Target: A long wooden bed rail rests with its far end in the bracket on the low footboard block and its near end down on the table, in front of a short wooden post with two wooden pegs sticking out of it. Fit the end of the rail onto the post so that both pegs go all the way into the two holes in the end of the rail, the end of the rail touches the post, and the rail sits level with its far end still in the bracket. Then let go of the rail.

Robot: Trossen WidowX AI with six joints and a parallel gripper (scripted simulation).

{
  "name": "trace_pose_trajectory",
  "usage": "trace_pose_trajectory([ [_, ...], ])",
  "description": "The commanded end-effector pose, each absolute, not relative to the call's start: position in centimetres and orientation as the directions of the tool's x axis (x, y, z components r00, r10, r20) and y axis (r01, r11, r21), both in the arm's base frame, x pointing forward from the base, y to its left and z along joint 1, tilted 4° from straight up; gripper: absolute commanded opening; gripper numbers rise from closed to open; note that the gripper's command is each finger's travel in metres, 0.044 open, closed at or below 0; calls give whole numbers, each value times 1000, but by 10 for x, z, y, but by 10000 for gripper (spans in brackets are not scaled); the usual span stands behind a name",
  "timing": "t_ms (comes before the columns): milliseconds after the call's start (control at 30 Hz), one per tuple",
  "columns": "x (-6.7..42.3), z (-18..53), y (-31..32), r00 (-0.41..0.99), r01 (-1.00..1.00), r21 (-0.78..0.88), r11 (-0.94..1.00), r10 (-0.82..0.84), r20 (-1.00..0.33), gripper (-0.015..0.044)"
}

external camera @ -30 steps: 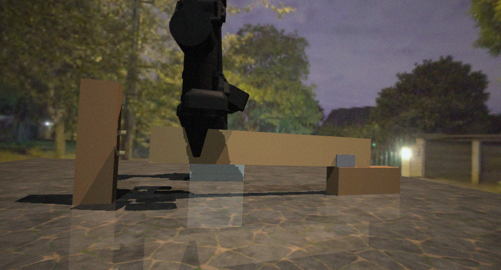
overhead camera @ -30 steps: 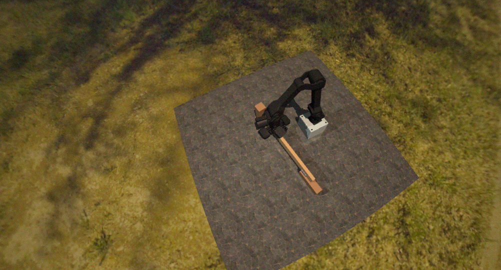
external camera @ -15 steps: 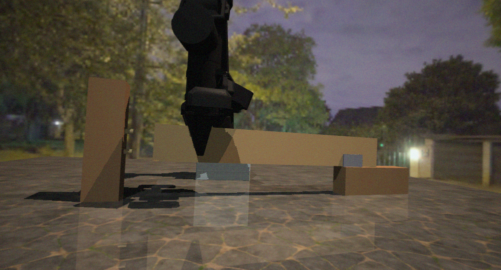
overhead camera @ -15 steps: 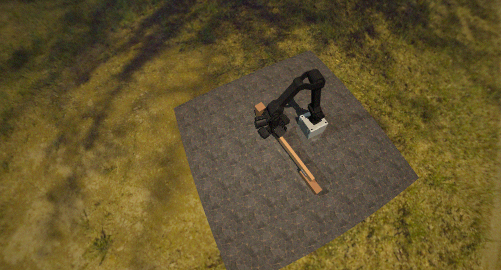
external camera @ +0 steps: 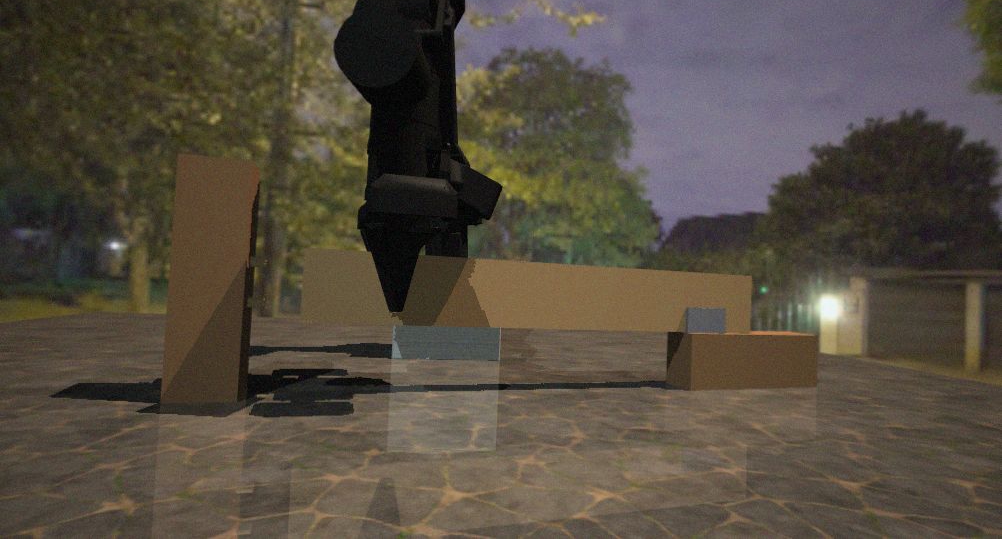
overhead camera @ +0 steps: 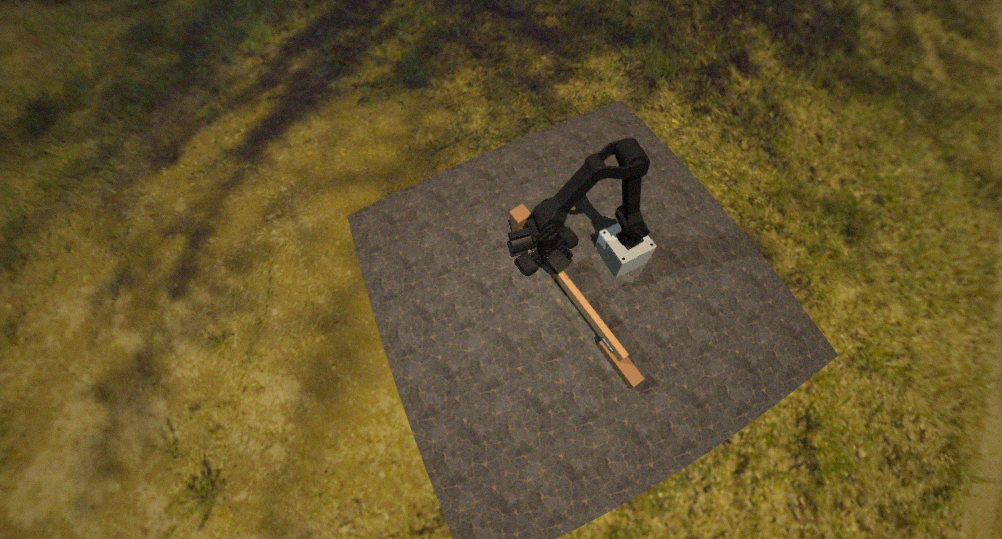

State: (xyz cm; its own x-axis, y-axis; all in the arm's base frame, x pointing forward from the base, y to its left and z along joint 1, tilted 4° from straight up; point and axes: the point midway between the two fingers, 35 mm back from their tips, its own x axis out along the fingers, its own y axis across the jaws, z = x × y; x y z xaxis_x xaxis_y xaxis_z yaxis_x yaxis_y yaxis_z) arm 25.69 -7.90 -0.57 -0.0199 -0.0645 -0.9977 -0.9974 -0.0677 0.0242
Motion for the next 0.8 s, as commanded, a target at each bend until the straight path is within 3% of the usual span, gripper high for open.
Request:
trace_pose_trajectory([
  [0,259,-5,-81,-14,-997,18,-72,-66,-998,0],
  [767,259,-3,-88,-14,-997,18,-72,-66,-998,0],
])
